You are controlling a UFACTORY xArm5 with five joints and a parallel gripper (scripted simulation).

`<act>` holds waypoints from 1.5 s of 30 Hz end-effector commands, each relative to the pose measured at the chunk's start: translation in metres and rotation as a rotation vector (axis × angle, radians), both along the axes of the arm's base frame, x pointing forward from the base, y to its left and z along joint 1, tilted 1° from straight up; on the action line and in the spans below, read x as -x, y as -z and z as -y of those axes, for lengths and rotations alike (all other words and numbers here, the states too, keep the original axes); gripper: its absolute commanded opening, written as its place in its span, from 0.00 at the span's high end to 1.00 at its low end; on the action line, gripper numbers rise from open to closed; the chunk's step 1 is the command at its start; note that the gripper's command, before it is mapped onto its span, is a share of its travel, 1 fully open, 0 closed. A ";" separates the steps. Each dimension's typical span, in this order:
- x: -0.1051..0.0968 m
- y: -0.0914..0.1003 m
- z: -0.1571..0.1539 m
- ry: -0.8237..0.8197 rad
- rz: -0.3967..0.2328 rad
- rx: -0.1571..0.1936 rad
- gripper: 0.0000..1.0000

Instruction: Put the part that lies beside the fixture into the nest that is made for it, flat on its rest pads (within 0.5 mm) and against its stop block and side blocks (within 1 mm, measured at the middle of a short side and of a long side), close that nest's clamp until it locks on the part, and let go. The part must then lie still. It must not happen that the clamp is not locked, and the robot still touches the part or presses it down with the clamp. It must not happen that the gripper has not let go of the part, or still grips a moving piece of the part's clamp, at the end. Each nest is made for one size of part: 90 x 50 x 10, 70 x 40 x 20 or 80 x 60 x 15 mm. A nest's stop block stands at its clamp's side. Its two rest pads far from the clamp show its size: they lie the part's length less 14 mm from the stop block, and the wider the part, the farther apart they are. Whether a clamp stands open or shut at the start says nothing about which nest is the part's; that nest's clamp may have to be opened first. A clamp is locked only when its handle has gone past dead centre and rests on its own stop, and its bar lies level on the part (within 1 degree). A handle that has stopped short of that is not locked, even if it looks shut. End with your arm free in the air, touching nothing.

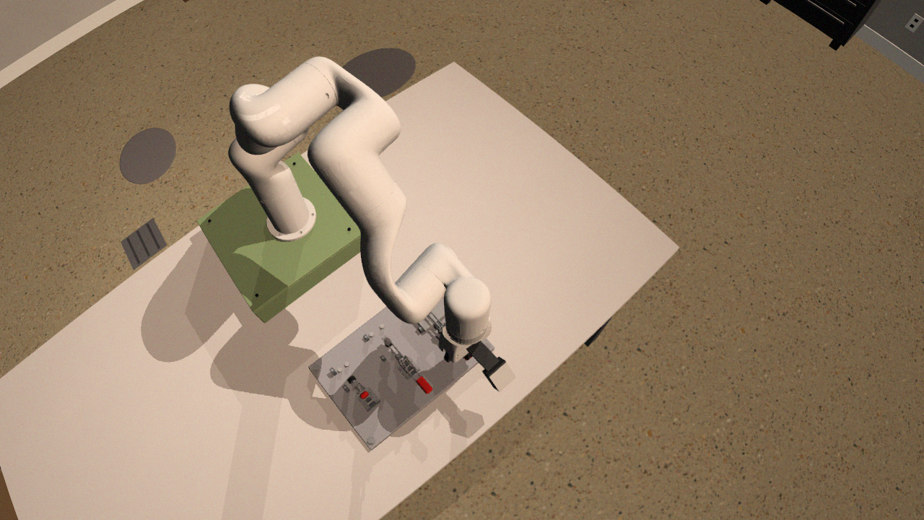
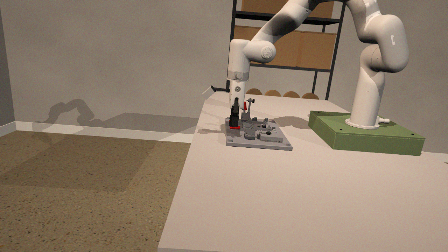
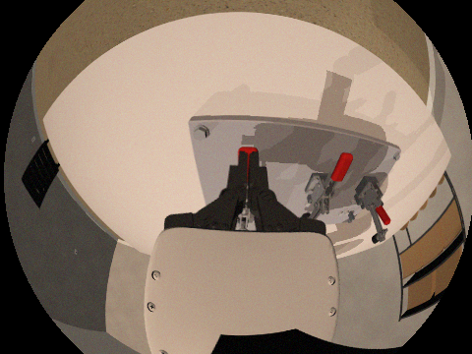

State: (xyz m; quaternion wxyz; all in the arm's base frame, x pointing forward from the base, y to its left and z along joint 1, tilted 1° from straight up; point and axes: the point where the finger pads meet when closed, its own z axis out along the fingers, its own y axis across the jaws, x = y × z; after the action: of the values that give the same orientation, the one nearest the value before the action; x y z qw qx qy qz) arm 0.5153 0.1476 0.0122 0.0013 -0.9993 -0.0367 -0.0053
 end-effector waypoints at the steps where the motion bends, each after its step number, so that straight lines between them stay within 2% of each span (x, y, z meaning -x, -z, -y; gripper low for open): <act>1: -0.001 -0.002 0.000 0.000 0.004 -0.001 1.00; 8: -0.001 -0.003 0.000 0.000 0.004 -0.001 1.00; 17: -0.001 -0.014 0.000 0.000 0.004 -0.001 1.00; 32: -0.001 -0.060 0.001 0.000 0.004 -0.001 1.00; 45: -0.001 -0.072 0.001 0.000 0.004 -0.001 1.00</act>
State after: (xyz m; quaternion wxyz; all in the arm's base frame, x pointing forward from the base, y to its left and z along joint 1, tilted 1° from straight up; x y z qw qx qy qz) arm 0.5149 0.1462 0.0802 0.0013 -0.9993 -0.0367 -0.0055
